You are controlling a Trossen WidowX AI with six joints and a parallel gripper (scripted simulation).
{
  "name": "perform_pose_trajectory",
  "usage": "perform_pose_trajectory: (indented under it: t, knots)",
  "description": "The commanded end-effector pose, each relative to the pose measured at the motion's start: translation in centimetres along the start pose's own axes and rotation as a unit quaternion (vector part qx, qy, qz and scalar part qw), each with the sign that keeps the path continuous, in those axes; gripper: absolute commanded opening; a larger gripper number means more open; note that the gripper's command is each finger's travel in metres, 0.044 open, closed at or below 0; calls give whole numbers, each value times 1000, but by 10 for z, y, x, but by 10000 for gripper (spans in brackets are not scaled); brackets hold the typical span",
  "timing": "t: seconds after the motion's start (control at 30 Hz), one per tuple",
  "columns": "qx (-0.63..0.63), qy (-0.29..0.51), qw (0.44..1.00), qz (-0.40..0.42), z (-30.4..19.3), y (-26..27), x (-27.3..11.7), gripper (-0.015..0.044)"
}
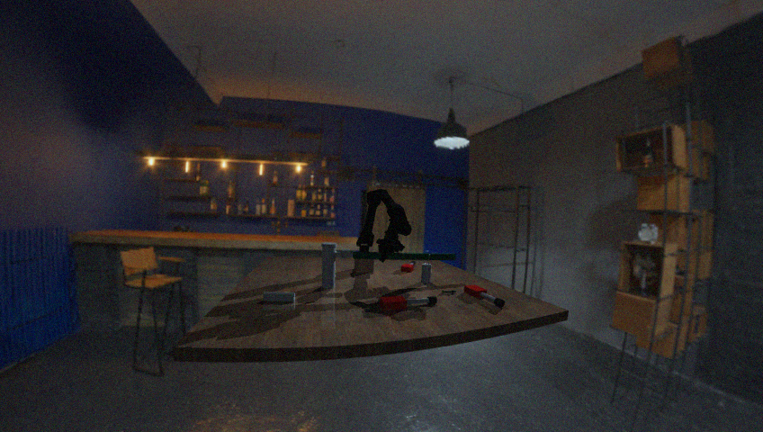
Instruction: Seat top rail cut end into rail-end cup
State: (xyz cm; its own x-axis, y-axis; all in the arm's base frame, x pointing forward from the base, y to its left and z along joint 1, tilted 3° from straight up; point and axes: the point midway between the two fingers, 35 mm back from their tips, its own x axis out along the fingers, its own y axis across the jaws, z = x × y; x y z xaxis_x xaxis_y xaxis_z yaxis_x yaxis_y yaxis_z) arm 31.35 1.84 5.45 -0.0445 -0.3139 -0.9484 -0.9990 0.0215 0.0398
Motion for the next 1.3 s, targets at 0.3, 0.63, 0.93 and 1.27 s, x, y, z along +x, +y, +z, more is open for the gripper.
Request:
perform_pose_trajectory:
  t: [0.3,0.63,0.93,1.27]
  knots:
    - [-1,0,1000,-1,-3,-2,-4,0]
    - [-1,0,1000,-1,-9,-6,-8,0]
    - [-3,-1,1000,2,-17,-4,-3,0]
    - [-5,-3,1000,4,-26,-2,2,0]
